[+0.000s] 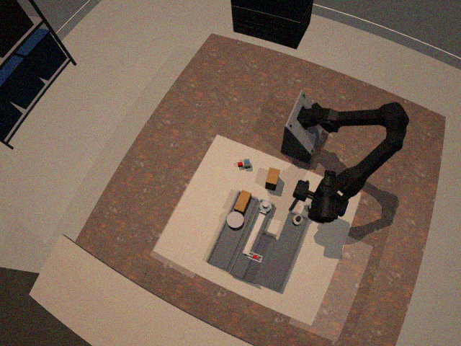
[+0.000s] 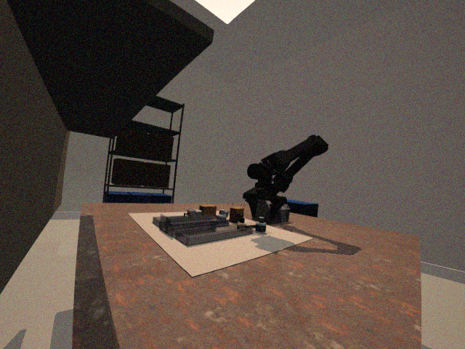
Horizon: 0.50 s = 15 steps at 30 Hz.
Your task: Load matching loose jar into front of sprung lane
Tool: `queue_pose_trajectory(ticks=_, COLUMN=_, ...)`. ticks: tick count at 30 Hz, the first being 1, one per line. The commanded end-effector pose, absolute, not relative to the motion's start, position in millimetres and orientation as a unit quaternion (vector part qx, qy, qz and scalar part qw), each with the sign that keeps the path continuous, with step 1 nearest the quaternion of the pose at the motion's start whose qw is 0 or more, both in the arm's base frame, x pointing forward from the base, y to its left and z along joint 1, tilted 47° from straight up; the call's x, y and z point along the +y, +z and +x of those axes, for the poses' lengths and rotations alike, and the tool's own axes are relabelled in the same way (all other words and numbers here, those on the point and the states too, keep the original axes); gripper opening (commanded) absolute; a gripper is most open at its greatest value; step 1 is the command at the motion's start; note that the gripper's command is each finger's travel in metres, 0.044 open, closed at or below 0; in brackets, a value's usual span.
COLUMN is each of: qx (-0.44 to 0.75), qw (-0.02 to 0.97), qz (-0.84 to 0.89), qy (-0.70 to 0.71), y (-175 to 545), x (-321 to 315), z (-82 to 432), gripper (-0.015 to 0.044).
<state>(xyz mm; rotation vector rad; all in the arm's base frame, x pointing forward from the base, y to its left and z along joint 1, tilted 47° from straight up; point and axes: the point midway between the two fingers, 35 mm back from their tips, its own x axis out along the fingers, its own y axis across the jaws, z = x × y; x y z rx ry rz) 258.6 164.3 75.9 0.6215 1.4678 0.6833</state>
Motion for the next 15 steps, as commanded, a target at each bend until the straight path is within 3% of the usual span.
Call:
queue_pose_trajectory(ticks=1, qx=0.647, qw=0.647, qz=0.273, qy=0.297, y=70.7, x=167.0, z=258.0, gripper=0.044)
queue_pose_trajectory(ticks=15, qx=0.647, qw=0.647, qz=0.274, qy=0.297, y=55.5, x=184.0, z=257.4, gripper=0.044)
